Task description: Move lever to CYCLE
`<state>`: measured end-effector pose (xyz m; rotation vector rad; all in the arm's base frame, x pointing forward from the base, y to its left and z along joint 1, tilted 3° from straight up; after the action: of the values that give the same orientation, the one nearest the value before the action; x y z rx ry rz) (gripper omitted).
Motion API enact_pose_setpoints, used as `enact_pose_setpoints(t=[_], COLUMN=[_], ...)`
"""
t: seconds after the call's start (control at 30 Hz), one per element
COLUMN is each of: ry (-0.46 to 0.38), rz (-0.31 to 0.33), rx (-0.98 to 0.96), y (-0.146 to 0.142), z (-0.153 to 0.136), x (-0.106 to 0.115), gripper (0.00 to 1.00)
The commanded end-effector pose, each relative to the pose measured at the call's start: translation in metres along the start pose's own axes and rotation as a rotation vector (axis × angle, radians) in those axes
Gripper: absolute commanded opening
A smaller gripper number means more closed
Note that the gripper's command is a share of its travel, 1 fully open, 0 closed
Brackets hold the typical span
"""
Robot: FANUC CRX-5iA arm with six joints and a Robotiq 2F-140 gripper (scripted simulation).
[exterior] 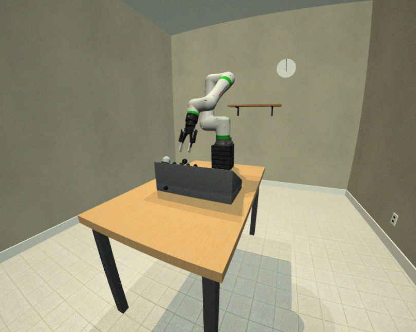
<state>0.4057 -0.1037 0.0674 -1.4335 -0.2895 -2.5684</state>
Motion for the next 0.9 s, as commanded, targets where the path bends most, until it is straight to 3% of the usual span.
enact_pose_setpoints(t=[0.0,0.67,0.87], ry=[0.000,0.000,-0.001], rz=[0.000,0.000,-0.001], rx=[0.000,0.000,0.000], y=[0.000,0.000,-0.004], z=[0.000,0.000,-0.034], x=[0.000,0.000,0.000], gripper=[0.44,0.44,0.44])
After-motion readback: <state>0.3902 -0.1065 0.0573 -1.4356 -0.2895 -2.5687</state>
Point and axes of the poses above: the point where the finger pads meet when closed, its own x axis back along the fingers, its own y axis across the jaws, z = x × y, the point moved 3 cm from there along x, back along the fingers, and after that the axes turned 9 degrees about x, right-handed, at the moved point
